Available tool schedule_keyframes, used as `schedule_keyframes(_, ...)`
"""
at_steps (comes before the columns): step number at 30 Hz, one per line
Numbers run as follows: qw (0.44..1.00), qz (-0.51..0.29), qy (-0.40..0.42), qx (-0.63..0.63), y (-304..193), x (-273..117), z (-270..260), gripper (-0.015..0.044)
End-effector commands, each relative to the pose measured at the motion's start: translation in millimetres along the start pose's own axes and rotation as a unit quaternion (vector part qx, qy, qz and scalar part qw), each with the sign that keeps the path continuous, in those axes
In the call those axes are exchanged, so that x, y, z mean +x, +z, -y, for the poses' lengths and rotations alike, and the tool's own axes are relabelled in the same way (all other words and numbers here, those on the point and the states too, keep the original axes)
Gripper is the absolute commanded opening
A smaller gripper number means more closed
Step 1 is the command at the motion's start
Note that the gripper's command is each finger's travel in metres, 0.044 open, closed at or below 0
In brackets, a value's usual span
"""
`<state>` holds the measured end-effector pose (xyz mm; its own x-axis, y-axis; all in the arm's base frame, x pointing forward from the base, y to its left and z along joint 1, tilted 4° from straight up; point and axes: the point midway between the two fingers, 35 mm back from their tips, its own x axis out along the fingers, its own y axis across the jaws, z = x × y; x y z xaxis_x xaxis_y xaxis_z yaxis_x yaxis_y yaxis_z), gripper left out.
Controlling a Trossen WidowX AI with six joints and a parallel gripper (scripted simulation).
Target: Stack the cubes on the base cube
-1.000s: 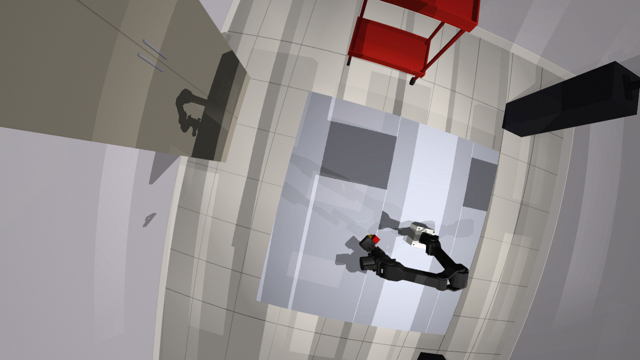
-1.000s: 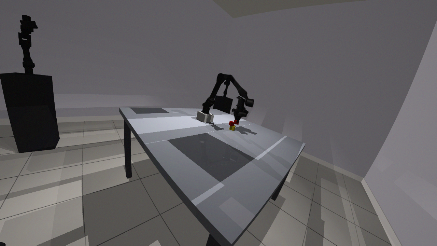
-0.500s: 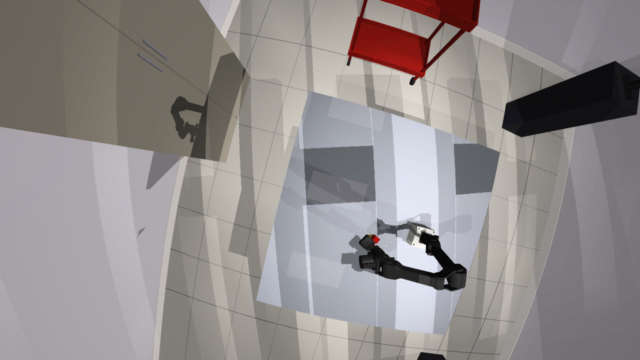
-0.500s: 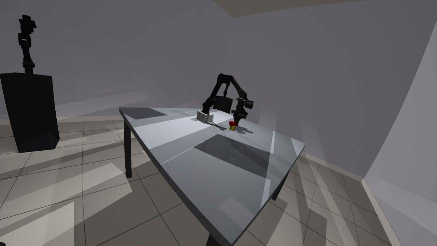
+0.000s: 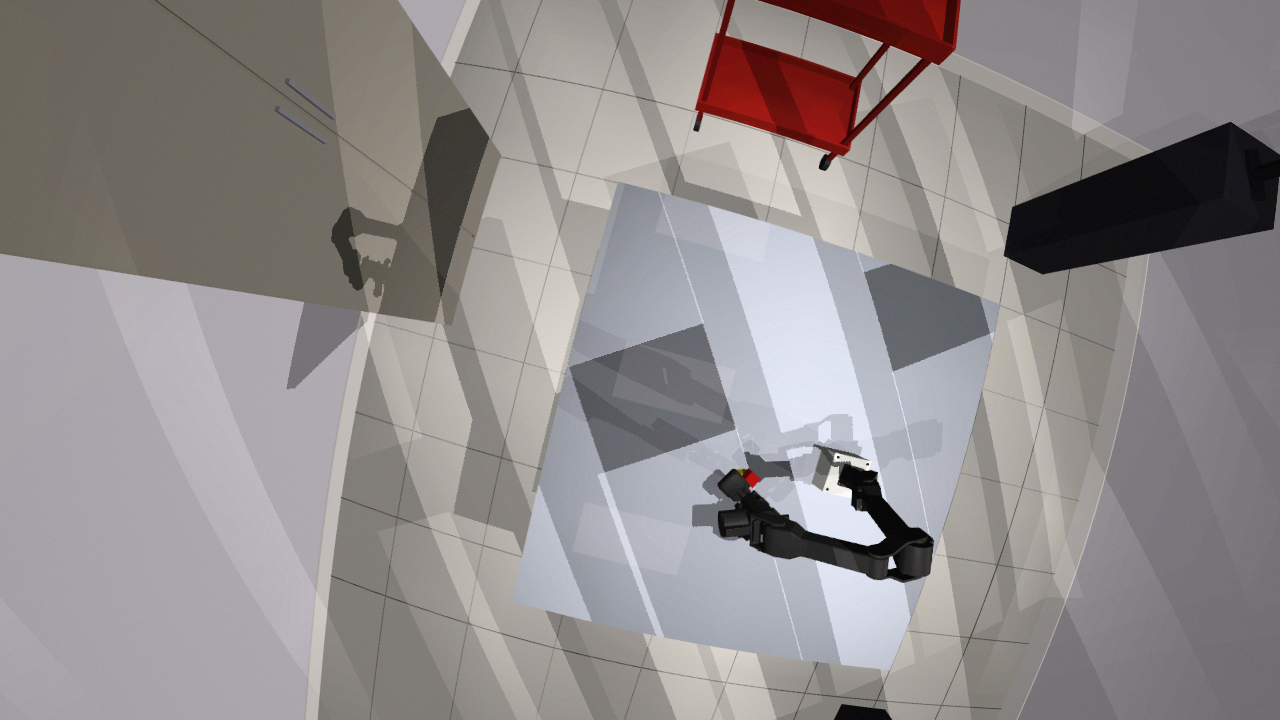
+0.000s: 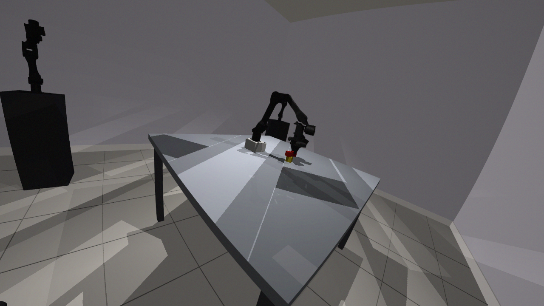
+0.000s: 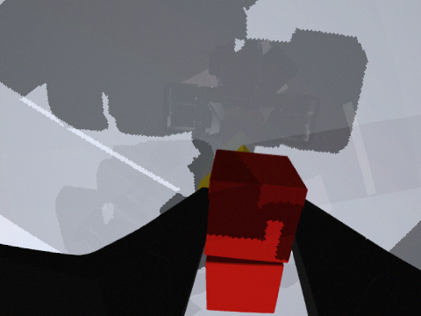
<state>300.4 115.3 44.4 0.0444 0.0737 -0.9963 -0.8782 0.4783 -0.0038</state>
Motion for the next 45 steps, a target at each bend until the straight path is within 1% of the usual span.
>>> schedule_keyframes(1, 1.0, -0.003, 0.001, 0.002, -1.7, 2.4, -0.9, 0.0105)
schedule_keyframes(25, 1.0, -0.003, 0.001, 0.002, -1.7, 2.4, -0.9, 0.0105)
schedule_keyframes(29, 1.0, -0.003, 0.001, 0.002, -1.7, 2.4, -0.9, 0.0205)
schedule_keyframes(34, 1.0, -0.003, 0.001, 0.002, -1.7, 2.4, -0.9, 0.0205)
schedule_keyframes(37, 1.0, -0.001, 0.0, 0.0, -0.3, -7.3, -0.3, 0.0205)
schedule_keyframes(45, 1.0, -0.001, 0.0, 0.0, -0.2, -16.9, -0.2, 0.0205)
